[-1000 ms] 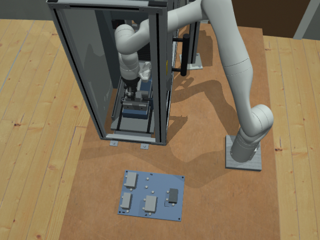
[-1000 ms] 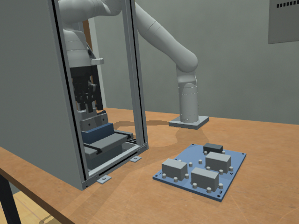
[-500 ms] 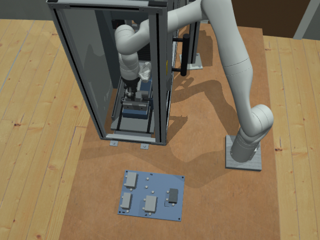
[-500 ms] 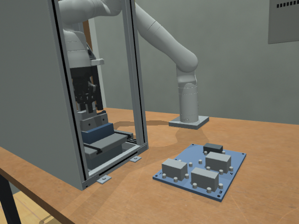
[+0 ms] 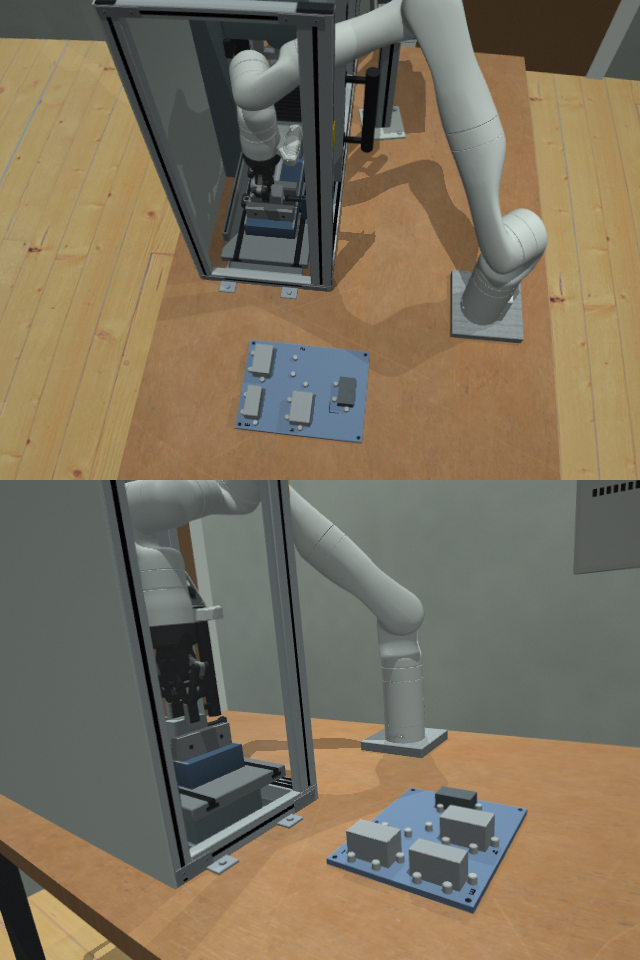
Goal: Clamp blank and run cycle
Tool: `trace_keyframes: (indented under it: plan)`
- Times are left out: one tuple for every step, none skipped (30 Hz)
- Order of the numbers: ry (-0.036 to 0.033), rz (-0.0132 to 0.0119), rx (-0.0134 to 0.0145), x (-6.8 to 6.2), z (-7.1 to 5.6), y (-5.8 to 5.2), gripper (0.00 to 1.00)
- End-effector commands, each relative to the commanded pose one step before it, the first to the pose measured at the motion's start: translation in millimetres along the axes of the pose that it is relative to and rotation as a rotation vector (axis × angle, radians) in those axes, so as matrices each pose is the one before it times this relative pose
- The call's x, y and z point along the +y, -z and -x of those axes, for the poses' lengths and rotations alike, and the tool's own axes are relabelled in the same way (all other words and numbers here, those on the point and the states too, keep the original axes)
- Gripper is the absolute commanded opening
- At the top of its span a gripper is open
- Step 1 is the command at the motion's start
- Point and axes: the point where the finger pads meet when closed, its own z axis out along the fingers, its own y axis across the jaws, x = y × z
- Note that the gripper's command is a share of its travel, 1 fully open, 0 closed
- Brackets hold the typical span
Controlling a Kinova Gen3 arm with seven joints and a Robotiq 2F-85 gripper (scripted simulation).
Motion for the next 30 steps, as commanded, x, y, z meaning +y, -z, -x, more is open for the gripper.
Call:
trace_keyframes:
  plan:
    - [0.00028, -0.00052, -0.00159, 1.69, 0.36, 0.85, 0.1]
    - [0.0, 0.0, 0.0, 0.6, 0.0, 0.0, 0.1]
    - [0.0, 0.0, 0.0, 0.0, 0.0, 0.0, 0.1]
    - [0.0, 0.0, 0.0, 0.0, 0.0, 0.0, 0.1]
    - [0.0, 0.0, 0.0, 0.0, 0.0, 0.0, 0.1]
    - [0.0, 0.0, 0.0, 0.0, 0.0, 0.0, 0.1]
    - [0.0, 0.0, 0.0, 0.0, 0.0, 0.0, 0.1]
    - [0.0, 0.0, 0.0, 0.0, 0.0, 0.0, 0.1]
    - [0.0, 0.0, 0.0, 0.0, 0.0, 0.0, 0.1]
    - [0.0, 0.0, 0.0, 0.0, 0.0, 0.0, 0.1]
    - [0.0, 0.0, 0.0, 0.0, 0.0, 0.0, 0.1]
    - [0.0, 0.0, 0.0, 0.0, 0.0, 0.0, 0.1]
    - [0.0, 0.0, 0.0, 0.0, 0.0, 0.0, 0.1]
    - [0.0, 0.0, 0.0, 0.0, 0.0, 0.0, 0.1]
    - [0.00002, 0.00003, 0.00002, 0.06, -0.6, -0.01, 0.1]
    - [0.0, 0.0, 0.0, 0.05, -0.6, 0.0, 0.1]
    - [0.0, 0.0, 0.0, 0.05, -0.6, 0.0, 0.1]
    - [0.0, 0.0, 0.0, 0.05, -0.6, 0.0, 0.1]
    - [0.0, 0.0, 0.0, 0.05, -0.6, 0.0, 0.1]
    - [0.0, 0.0, 0.0, 0.0, 0.0, 0.0, 0.1]
    - [0.0, 0.0, 0.0, 0.0, 0.0, 0.0, 0.1]
    - [0.0, 0.0, 0.0, 0.0, 0.0, 0.0, 0.1]
    - [0.0, 0.0, 0.0, 0.0, 0.0, 0.0, 0.1]
    - [0.0, 0.0, 0.0, 0.0, 0.0, 0.0, 0.1]
    - [0.0, 0.0, 0.0, 0.0, 0.0, 0.0, 0.1]
    - [0.0, 0.0, 0.0, 0.0, 0.0, 0.0, 0.1]
    - [0.0, 0.0, 0.0, 0.0, 0.0, 0.0, 0.1]
    - [0.0, 0.0, 0.0, 0.0, 0.0, 0.0, 0.1]
    - [0.0, 0.0, 0.0, 0.0, 0.0, 0.0, 0.1]
    - [0.0, 0.0, 0.0, 0.0, 0.0, 0.0, 0.1]
